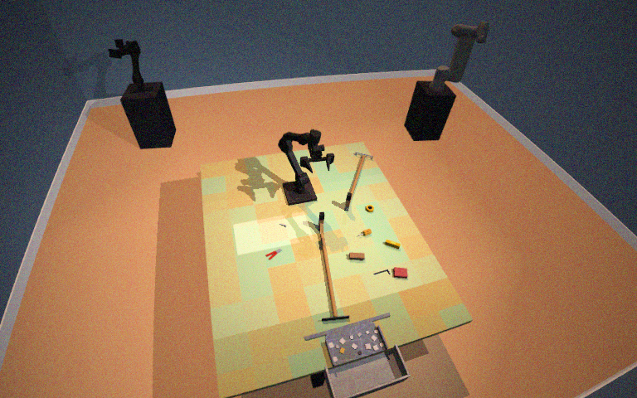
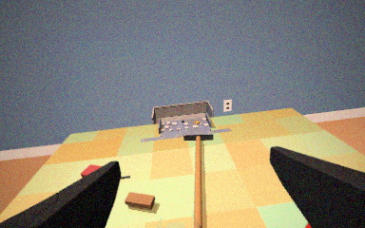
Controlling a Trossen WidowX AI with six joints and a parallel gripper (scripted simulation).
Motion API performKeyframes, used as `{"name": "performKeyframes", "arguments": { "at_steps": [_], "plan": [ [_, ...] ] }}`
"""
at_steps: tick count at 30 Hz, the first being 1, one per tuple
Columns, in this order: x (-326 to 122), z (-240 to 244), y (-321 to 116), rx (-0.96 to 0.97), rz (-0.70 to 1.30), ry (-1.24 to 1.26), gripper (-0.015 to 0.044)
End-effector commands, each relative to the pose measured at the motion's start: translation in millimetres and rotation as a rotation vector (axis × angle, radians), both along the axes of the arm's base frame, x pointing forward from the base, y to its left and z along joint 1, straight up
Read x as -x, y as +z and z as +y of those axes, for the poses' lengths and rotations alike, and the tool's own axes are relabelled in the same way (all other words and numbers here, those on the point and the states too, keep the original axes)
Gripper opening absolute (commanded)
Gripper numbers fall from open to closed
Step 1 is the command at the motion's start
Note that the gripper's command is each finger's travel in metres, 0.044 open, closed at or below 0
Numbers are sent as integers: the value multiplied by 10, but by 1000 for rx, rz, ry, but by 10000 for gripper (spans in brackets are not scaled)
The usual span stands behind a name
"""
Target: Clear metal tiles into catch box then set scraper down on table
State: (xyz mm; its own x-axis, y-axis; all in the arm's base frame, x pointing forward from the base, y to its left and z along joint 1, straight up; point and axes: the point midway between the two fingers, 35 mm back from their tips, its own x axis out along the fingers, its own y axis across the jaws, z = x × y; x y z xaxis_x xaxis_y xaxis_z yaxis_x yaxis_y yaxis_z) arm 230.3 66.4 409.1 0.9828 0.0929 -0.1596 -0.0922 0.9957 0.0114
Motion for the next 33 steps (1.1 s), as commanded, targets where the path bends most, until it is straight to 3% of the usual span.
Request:
{"name": "performKeyframes", "arguments": {
  "at_steps": [1, 25, 33],
  "plan": [
    [0, -6, -30, 8, 2, -4, 440],
    [-4, -5, -30, 8, 3, -5, 440],
    [-186, 72, -24, 26, 47, -8, 440]
  ]
}}
